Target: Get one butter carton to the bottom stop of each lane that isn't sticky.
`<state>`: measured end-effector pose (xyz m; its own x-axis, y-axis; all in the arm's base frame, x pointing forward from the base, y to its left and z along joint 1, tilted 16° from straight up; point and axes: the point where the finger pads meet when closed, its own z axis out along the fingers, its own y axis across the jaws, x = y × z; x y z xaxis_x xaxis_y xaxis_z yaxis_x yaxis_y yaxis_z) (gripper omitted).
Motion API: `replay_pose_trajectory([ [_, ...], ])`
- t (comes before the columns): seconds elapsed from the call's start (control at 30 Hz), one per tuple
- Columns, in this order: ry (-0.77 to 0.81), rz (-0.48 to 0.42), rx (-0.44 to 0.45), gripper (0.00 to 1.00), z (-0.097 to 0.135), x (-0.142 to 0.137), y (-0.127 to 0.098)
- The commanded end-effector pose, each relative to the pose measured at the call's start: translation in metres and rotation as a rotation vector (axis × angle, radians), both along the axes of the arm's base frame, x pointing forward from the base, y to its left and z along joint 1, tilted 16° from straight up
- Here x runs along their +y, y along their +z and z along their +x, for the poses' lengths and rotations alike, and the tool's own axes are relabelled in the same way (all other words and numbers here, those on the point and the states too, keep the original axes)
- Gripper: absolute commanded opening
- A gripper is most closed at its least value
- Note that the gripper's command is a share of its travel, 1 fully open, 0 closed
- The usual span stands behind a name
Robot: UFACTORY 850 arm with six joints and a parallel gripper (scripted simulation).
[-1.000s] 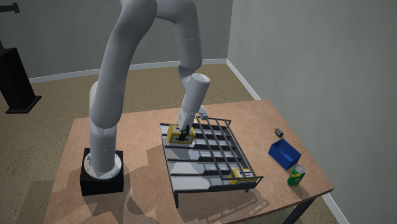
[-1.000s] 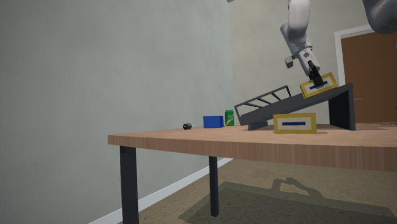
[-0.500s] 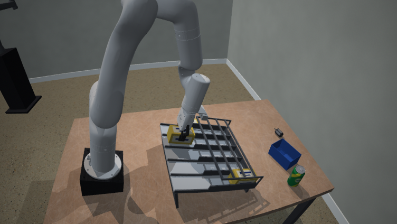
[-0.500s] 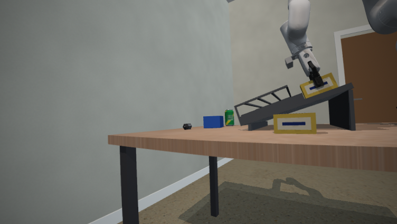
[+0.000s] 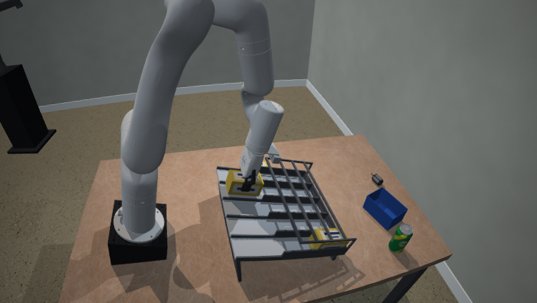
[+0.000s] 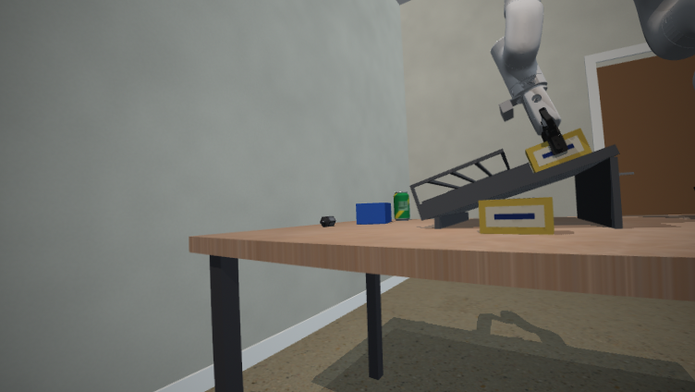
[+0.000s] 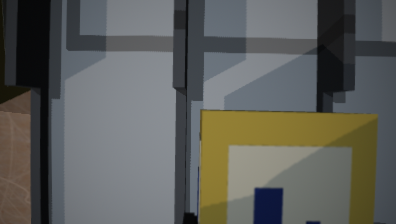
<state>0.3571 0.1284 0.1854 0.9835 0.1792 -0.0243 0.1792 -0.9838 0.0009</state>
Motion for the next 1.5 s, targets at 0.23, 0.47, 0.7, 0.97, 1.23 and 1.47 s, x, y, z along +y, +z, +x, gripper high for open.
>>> replay_pose_trajectory([
  [0.23, 0.000, 0.000, -0.001, 0.00, -0.0003, -0.0003, -0.0018],
  [0.47, 0.000, 0.000, -0.001, 0.00, -0.0003, -0.0003, -0.0018],
  [0.7, 0.000, 0.000, -0.001, 0.00, -0.0003, -0.0003, -0.0018],
  [0.97, 0.000, 0.000, -0.001, 0.00, 0.0000, 0.0004, -0.0042],
  [1.23, 0.000, 0.000, -0.001, 0.00, 0.0000, 0.0004, -0.0042],
  [1.47, 0.000, 0.001, -0.001, 0.00, -0.0001, -0.0001, -0.0071],
])
